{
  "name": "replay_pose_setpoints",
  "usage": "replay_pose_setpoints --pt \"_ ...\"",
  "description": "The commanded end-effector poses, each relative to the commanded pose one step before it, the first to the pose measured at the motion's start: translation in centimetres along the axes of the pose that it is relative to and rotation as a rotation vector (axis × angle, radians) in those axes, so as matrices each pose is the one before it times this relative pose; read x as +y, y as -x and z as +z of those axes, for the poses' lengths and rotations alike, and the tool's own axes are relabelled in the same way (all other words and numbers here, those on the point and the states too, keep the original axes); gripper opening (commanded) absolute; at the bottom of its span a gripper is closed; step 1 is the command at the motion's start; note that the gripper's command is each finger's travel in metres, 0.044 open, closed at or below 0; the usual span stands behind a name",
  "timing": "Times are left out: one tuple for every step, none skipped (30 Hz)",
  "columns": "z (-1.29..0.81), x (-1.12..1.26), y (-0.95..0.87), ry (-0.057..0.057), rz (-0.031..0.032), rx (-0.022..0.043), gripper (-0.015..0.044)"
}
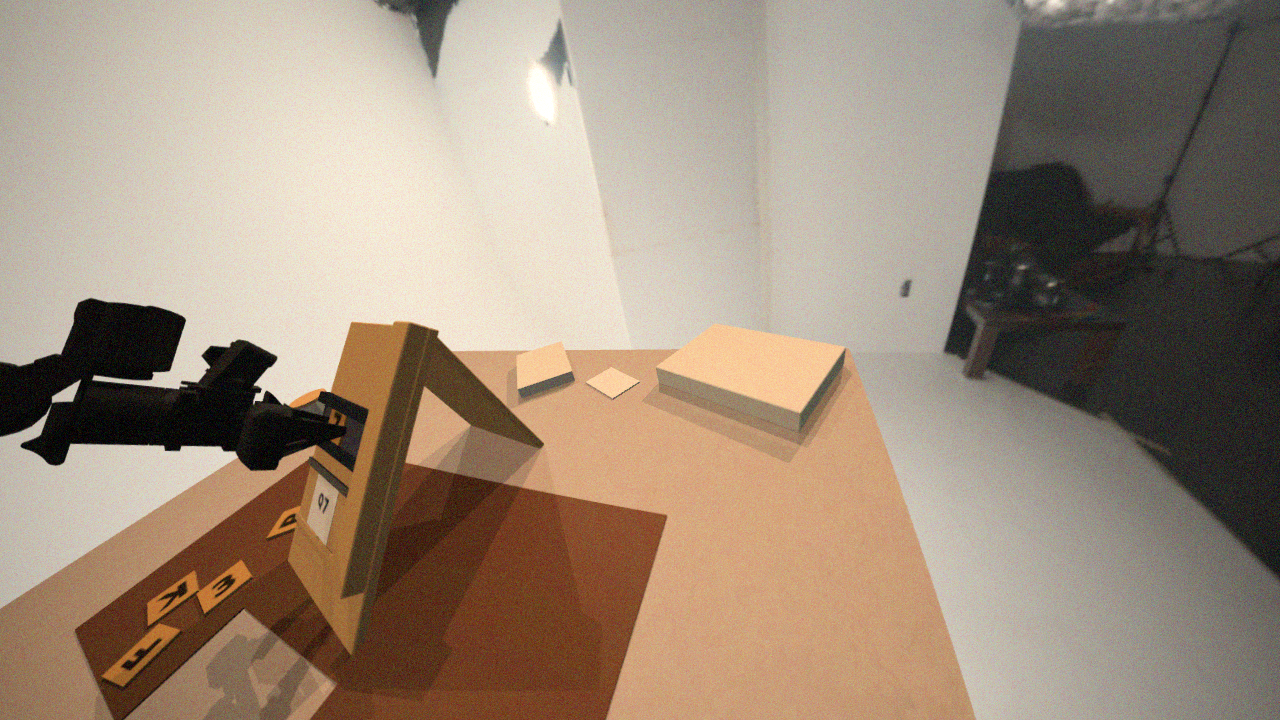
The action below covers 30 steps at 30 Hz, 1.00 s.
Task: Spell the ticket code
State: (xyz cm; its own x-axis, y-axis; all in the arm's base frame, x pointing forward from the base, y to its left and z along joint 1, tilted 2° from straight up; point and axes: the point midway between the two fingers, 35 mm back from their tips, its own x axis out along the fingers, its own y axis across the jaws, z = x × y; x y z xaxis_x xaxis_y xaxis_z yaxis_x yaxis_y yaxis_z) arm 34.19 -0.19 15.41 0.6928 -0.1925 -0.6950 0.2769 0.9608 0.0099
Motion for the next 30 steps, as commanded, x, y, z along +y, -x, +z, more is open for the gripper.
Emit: replay_pose_setpoints --pt "-0.105 -0.276 -0.013 0.0055 0.00224 0.00106 0.0000" --pt "-0.001 -0.060 -0.001 0.0000 -0.00004 -0.00001 0.0000" --pt "-0.001 -0.063 -0.001 0.0000 -0.00004 0.00000 0.0000" --pt "-0.001 -0.059 -0.001 0.0000 -0.00004 0.00000 0.0000" --pt "-0.001 -0.061 -0.001 0.0000 -0.00004 0.00000 0.0000" --pt "-0.001 -0.062 0.000 0.0000 -0.00004 -0.00001 0.0000" --pt "-0.001 -0.057 0.000 0.0000 -0.00003 0.00000 0.0000" --pt "-0.001 -0.059 0.000 0.0000 -0.00004 0.00000 0.0000" --pt "0.000 -0.063 0.000 0.0000 -0.00004 0.00000 0.0000" --pt "-0.001 -0.063 0.000 0.0000 -0.00004 -0.00001 0.0000" --pt "0.000 -0.058 0.000 0.0000 -0.00004 0.00000 0.0000" --pt "0.000 -0.061 0.000 0.0000 -0.00004 0.00000 0.0000" --pt "0.000 -0.061 0.000 0.0000 -0.00004 -0.00001 0.0000" --pt "0.000 -0.057 0.000 0.0000 -0.00003 0.00000 0.0000" --pt "0.000 -0.059 0.000 0.0000 -0.00004 0.00000 0.0000" --pt "0.000 -0.062 0.000 0.0000 -0.00004 0.00000 0.0000" --pt "0.000 -0.063 0.000 0.0000 -0.00004 -0.00001 0.0000" --pt "0.000 -0.058 0.000 0.0000 -0.00004 0.00000 0.0000" --pt "0.000 -0.060 0.000 0.0000 -0.00004 0.00000 0.0000" --pt "0.000 -0.057 0.000 0.0000 -0.00004 0.00000 0.0000" --pt "0.000 -0.056 0.000 0.0000 -0.00003 0.00000 0.0000" --pt "0.000 -0.059 0.000 0.0000 -0.00004 0.00000 0.0000" --pt "0.000 -0.056 0.000 0.0000 -0.00003 0.00000 0.0000" --pt "0.000 -0.056 0.000 0.0000 -0.00003 0.00000 0.0000" --pt "0.001 -0.059 0.000 0.0000 -0.00004 0.00000 0.0000" --pt "0.001 -0.056 0.000 0.0000 -0.00003 0.00000 0.0000" --pt "0.001 -0.055 0.000 0.0000 -0.00003 0.00000 0.0000" --pt "0.001 -0.058 0.000 0.0000 -0.00004 0.00000 0.0000" --pt "0.001 -0.056 0.000 0.0000 -0.00003 0.00000 0.0000" --pt "0.001 -0.058 0.000 0.0000 -0.00004 0.00000 0.0000"
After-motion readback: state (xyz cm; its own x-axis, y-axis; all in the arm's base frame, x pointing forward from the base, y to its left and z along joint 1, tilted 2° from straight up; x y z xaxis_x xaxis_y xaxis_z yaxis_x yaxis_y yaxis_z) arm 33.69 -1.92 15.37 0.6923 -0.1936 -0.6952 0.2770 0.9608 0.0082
